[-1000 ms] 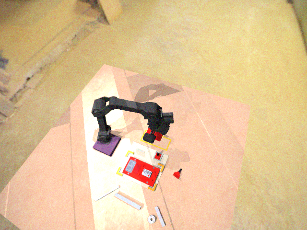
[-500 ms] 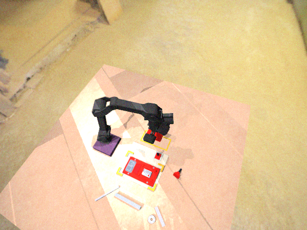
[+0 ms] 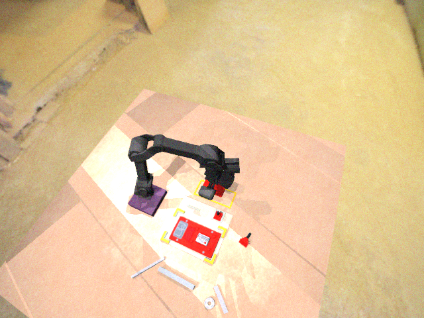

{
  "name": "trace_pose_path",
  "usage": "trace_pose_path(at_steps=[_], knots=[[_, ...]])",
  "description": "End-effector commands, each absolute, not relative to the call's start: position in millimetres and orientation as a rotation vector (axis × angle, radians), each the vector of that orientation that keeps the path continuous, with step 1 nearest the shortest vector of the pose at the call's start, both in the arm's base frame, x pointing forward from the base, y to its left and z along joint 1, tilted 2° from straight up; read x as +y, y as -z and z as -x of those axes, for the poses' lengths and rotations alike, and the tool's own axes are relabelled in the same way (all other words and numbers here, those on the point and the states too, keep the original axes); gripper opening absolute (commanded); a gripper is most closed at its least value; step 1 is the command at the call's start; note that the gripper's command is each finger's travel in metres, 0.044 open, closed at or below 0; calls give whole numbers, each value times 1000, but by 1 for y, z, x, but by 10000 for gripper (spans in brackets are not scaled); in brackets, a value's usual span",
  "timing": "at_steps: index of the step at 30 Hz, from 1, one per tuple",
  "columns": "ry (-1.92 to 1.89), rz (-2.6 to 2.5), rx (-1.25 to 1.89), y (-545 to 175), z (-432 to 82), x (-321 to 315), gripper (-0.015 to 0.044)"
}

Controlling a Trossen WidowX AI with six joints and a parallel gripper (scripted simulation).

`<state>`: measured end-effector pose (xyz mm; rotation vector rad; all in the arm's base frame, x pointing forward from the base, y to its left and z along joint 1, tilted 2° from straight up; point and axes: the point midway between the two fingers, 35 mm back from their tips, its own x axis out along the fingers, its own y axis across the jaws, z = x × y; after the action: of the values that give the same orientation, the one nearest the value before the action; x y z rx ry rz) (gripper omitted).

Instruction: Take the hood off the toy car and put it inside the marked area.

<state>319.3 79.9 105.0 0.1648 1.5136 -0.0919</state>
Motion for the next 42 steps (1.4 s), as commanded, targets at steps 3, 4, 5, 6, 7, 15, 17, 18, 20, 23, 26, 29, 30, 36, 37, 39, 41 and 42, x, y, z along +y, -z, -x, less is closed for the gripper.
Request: trace_pose_path(at_steps=[3, 4, 5, 6, 7, 15, 17, 18, 20, 23, 26, 29, 30, 36, 37, 39, 41, 42], knots=[[98, -164, 1512, -99, -320, 80, 0], [98, -164, 1512, -98, -320, 80, 0], [98, -164, 1512, -98, -320, 80, 0], [98, -164, 1512, -97, -320, 80, 0], [98, -164, 1512, -96, -320, 80, 0], [98, -164, 1512, -90, -321, 80, 0], [98, -164, 1512, -88, -321, 80, 0], [98, -164, 1512, -87, -321, 80, 0], [98, -164, 1512, -86, -321, 80, 0], [98, -164, 1512, -83, -321, 80, 0], [98, -164, 1512, -81, -321, 80, 0], [98, -164, 1512, -78, -321, 80, 0], [98, -164, 1512, -78, -321, 80, 0], [98, -164, 1512, -73, -321, 80, 0], [98, -164, 1512, -72, -321, 80, 0], [98, -164, 1512, -70, -321, 80, 0], [98, -164, 1512, -69, -321, 80, 0], [98, -164, 1512, -68, -321, 80, 0]])
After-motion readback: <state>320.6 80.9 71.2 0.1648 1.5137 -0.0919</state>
